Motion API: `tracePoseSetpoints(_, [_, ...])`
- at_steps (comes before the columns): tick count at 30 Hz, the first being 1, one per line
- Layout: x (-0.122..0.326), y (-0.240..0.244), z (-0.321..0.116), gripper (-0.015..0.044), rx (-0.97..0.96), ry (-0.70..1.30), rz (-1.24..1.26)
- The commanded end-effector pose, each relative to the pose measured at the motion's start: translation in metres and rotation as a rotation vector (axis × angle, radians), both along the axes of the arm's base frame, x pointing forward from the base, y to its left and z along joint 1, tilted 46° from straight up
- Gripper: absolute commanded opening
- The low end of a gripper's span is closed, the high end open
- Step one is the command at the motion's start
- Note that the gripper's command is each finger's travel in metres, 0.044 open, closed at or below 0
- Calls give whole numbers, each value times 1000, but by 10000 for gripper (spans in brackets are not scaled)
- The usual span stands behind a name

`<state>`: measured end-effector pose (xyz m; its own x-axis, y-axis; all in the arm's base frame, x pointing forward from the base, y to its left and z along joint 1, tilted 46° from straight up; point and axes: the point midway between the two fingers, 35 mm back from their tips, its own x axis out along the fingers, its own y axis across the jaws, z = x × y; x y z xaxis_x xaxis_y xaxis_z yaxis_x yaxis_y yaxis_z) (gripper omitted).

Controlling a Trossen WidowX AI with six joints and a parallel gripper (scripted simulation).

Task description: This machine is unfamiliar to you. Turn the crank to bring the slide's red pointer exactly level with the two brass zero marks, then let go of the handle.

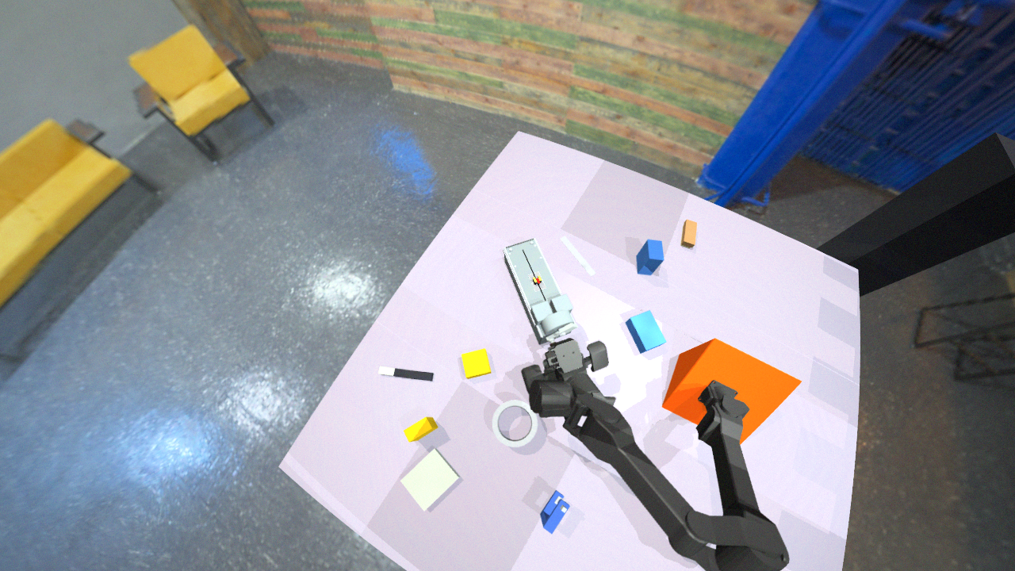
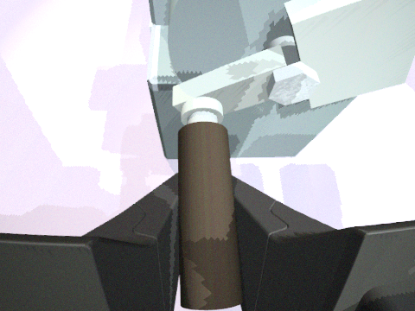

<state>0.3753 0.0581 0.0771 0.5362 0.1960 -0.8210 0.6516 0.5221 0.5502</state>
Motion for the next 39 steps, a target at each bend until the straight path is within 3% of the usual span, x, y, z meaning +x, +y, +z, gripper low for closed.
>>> tracePoseSetpoints(1, [3, -3, 8, 0, -1, -22, -5])
tracePoseSetpoints(39, [3, -10, 15, 0, -1, -22, -5])
